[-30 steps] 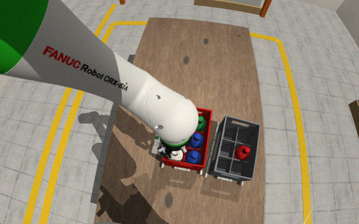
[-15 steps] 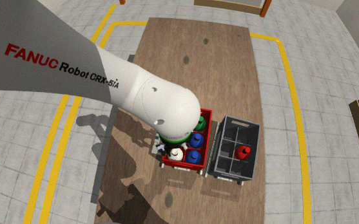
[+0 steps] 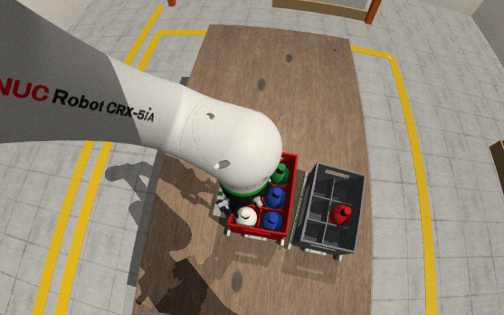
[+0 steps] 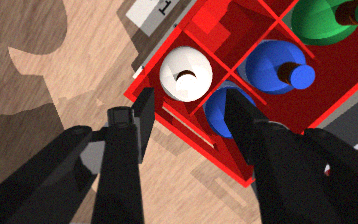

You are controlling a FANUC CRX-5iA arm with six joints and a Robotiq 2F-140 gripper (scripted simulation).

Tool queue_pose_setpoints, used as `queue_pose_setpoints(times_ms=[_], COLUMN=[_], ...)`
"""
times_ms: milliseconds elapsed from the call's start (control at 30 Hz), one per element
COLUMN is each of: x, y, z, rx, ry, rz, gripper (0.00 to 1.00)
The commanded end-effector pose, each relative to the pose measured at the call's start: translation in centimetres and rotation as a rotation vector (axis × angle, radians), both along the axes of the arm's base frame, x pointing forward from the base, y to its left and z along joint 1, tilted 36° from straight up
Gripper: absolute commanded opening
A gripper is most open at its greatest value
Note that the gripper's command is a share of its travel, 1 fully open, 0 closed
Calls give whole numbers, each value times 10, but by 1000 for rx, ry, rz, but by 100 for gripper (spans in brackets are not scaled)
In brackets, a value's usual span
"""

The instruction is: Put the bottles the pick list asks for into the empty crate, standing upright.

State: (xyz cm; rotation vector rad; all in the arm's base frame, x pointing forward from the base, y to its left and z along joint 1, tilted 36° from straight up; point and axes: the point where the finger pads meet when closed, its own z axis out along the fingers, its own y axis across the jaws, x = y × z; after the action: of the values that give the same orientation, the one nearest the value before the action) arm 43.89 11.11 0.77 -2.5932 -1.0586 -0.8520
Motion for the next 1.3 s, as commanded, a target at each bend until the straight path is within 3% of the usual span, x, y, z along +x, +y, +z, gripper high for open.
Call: queue_pose_setpoints(times_ms=[0,1267], x=[-5,-79], y=[11,128], z=[8,97], rx=[-1,0], ry=[-1,-1], rz=[0,0], gripper=[44,44])
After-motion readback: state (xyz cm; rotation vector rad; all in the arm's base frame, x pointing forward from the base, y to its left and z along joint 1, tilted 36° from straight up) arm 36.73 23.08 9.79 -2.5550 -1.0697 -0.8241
